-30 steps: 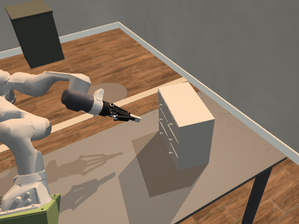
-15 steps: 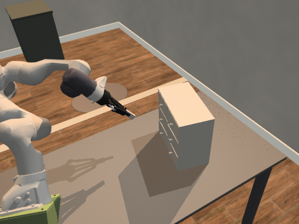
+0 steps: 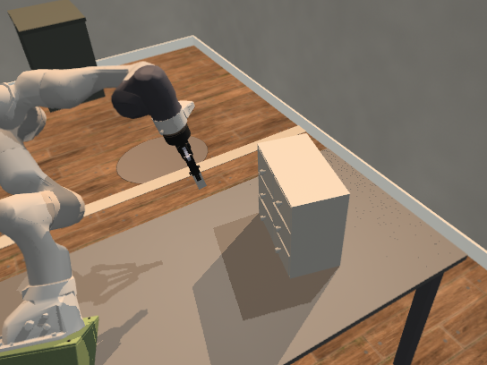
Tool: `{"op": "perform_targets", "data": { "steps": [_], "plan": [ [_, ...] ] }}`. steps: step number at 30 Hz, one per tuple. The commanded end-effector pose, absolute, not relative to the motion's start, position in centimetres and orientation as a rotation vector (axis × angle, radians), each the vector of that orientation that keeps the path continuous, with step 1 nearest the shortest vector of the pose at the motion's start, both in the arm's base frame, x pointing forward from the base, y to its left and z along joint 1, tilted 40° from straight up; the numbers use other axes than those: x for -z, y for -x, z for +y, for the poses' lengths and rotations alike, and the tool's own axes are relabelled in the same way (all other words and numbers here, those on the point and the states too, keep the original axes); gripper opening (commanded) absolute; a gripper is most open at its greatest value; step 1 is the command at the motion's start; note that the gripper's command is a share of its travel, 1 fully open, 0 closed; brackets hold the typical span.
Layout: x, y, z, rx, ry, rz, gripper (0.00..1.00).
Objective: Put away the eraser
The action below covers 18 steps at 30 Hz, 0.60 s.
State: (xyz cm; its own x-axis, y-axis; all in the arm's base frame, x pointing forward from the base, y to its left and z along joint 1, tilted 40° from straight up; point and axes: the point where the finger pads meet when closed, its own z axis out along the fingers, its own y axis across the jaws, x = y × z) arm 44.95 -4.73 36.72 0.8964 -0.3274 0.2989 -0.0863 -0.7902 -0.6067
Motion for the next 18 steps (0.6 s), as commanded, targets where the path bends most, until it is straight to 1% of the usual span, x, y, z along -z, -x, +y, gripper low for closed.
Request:
{"op": "perform_targets", "data": {
  "steps": [1, 8, 18],
  "plan": [
    [-36.44, -42.81, -3.16, 0.298, 2.425, 0.306, 0.0],
    [-36.9, -41.99, -3.41, 0.212, 2.43, 0.275, 0.0],
    [-36.96, -41.88, -3.45, 0.2, 2.43, 0.271, 0.0]
  ]
}}
